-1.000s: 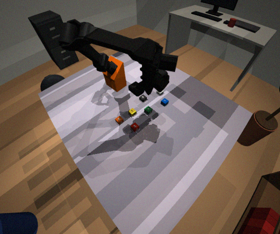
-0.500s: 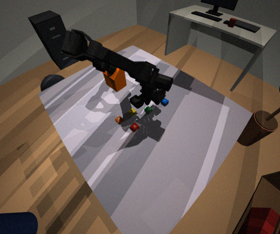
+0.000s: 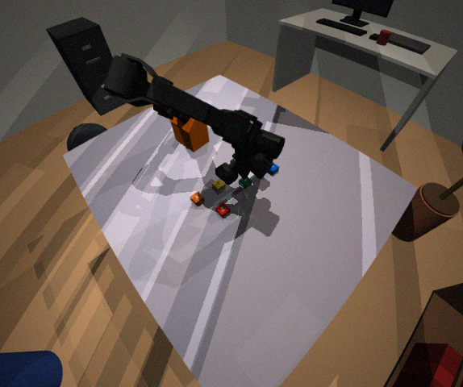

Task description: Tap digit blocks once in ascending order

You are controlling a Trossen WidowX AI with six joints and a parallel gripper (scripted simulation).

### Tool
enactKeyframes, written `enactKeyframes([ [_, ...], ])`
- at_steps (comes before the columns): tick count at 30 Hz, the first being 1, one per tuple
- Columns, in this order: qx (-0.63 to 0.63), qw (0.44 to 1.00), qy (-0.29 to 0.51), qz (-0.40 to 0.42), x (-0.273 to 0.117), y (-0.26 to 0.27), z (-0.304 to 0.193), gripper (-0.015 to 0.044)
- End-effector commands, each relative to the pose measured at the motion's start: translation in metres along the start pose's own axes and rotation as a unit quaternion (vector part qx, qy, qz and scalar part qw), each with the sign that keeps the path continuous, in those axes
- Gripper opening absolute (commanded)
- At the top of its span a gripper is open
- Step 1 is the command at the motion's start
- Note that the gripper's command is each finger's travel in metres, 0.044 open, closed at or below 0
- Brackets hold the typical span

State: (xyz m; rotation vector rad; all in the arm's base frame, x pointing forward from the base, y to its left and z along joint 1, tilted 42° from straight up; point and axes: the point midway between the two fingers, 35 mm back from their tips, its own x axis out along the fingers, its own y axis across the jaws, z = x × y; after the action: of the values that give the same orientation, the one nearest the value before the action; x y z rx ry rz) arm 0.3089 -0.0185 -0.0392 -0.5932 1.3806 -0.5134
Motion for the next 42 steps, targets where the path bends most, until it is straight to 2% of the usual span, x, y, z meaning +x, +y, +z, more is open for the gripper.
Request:
enactKeyframes([
  [1, -0.005, 1.0, 0.006, -0.003, 0.009, -0.001, -0.004, 0.002],
  [9, -0.005, 1.0, 0.006, -0.003, 0.011, -0.001, -0.005, 0.002],
  [13, -0.004, 1.0, 0.005, -0.002, -0.017, 0.0, -0.004, 0.002],
  [18, -0.005, 1.0, 0.006, -0.002, -0.021, 0.0, -0.004, 0.002],
  [24, -0.005, 1.0, 0.006, 0.0, -0.097, 0.001, -0.002, 0.002],
  [30, -0.005, 1.0, 0.006, 0.0, -0.1, -0.002, -0.001, 0.002],
  [38, -0.004, 1.0, 0.005, -0.002, -0.101, -0.125, 0.044, 0.002],
  [42, -0.004, 1.0, 0.005, -0.004, -0.101, -0.135, 0.045, 0.002],
])
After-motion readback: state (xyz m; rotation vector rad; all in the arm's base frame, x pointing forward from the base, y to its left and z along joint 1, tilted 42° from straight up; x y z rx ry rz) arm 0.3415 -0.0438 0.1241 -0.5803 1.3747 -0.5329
